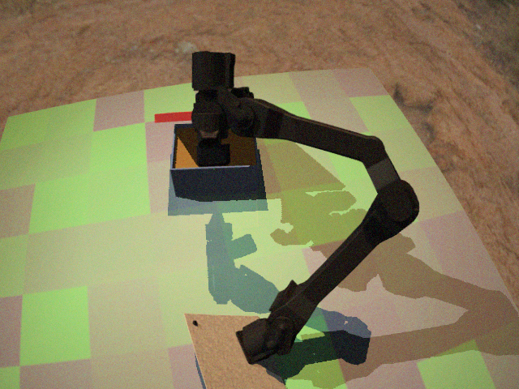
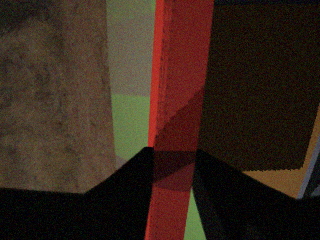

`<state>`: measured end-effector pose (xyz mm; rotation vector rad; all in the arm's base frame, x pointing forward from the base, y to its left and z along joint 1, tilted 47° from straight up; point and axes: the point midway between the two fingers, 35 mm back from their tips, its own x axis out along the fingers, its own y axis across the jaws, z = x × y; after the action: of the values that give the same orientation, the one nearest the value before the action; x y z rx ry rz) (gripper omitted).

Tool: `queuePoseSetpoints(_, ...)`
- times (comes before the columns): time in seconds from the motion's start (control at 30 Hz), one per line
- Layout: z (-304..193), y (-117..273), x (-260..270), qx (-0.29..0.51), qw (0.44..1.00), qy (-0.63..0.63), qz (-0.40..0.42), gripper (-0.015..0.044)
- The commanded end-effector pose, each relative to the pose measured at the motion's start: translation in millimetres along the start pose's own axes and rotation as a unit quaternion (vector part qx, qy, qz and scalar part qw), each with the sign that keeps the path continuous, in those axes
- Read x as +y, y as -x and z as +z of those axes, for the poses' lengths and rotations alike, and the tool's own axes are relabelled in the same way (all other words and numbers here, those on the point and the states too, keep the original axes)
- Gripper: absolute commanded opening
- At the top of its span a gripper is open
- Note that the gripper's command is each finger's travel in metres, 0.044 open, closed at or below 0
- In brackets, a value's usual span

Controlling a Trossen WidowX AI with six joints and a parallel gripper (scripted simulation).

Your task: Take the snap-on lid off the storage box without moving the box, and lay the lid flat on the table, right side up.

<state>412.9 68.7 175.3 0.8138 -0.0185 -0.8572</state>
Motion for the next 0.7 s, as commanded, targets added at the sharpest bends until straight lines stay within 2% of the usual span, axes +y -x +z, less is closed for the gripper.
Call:
queuePoseSetpoints(0.0, 0, 6, 8, 0.000, 1.000, -0.006, 0.005, 0.0000)
queuePoseSetpoints(0.67, 10, 13, 13, 0.000, 1.000, -0.006, 0.005, 0.0000)
